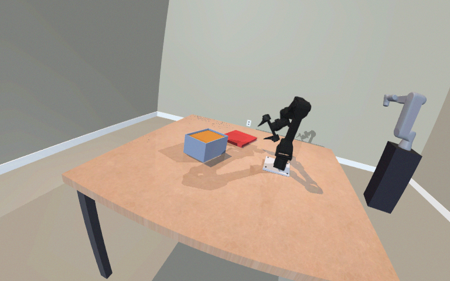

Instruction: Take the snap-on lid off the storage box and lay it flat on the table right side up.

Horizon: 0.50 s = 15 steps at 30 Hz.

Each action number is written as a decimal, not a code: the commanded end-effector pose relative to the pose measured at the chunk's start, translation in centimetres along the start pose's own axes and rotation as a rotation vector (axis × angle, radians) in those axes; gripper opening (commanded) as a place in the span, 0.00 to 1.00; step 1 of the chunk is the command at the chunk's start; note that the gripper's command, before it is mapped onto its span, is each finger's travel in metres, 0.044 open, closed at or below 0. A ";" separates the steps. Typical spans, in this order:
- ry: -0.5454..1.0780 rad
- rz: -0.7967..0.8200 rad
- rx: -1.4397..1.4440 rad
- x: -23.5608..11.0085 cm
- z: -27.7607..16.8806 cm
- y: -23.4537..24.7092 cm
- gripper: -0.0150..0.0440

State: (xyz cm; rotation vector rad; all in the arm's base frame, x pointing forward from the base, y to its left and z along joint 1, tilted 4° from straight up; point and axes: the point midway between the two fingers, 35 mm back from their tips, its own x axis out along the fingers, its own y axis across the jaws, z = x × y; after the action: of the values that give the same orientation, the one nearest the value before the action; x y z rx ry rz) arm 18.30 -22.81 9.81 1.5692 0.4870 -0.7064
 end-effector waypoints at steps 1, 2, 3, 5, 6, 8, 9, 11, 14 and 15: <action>-0.006 0.011 -0.014 -0.8 0.1 0.8 1.00; -0.006 0.011 -0.014 -1.0 0.1 0.9 1.00; -0.006 0.011 -0.014 -1.2 0.1 1.0 1.00; -0.006 0.011 -0.014 -1.5 0.1 1.2 1.00; -0.006 0.011 -0.014 -1.7 0.1 1.3 1.00; -0.006 0.011 -0.014 -2.0 0.1 1.5 1.00; -0.006 0.011 -0.014 -2.2 0.1 1.5 1.00; -0.006 0.011 -0.014 -2.6 0.1 1.7 1.00; -0.006 0.011 -0.014 -3.1 0.1 2.0 1.00; -0.006 0.011 -0.014 -3.3 0.1 2.1 1.00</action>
State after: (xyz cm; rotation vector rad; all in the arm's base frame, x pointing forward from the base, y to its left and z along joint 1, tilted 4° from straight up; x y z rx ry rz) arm 17.40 -22.76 12.66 1.5694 0.4875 -0.7065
